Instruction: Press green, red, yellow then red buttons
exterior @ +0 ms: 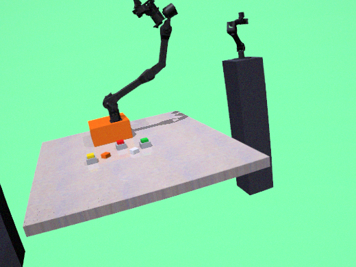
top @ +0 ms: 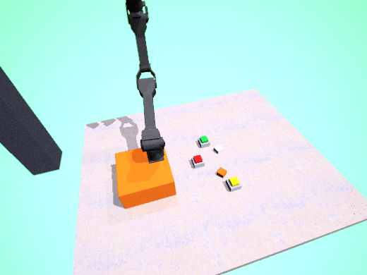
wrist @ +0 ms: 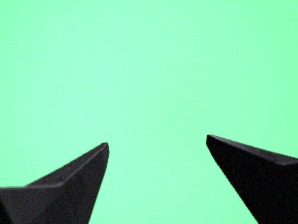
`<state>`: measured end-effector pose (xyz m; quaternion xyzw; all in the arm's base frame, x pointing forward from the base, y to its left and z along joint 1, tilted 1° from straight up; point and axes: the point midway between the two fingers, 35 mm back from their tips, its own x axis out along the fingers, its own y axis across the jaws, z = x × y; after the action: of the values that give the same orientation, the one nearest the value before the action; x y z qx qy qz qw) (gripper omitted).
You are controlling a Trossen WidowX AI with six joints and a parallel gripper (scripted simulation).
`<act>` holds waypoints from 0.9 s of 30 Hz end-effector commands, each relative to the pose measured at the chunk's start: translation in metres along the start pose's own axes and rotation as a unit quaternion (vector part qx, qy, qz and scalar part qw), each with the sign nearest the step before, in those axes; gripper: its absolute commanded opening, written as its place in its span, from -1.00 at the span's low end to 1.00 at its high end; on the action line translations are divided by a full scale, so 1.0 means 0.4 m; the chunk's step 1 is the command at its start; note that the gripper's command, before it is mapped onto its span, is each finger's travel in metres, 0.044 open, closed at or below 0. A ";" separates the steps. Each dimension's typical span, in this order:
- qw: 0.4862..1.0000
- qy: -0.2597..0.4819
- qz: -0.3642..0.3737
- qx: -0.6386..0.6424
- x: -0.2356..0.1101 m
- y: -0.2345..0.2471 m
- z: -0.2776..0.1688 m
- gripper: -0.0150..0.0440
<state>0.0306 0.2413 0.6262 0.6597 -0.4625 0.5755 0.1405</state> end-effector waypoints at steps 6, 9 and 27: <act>0.984 -0.085 0.046 0.148 0.119 0.144 0.080 0.86; 0.969 -0.119 0.067 0.204 0.159 0.196 0.125 0.86; 0.611 -0.406 0.353 0.580 0.253 0.439 0.803 0.86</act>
<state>0.0524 -0.0946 0.5884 0.6062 -0.2454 0.4547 -0.6046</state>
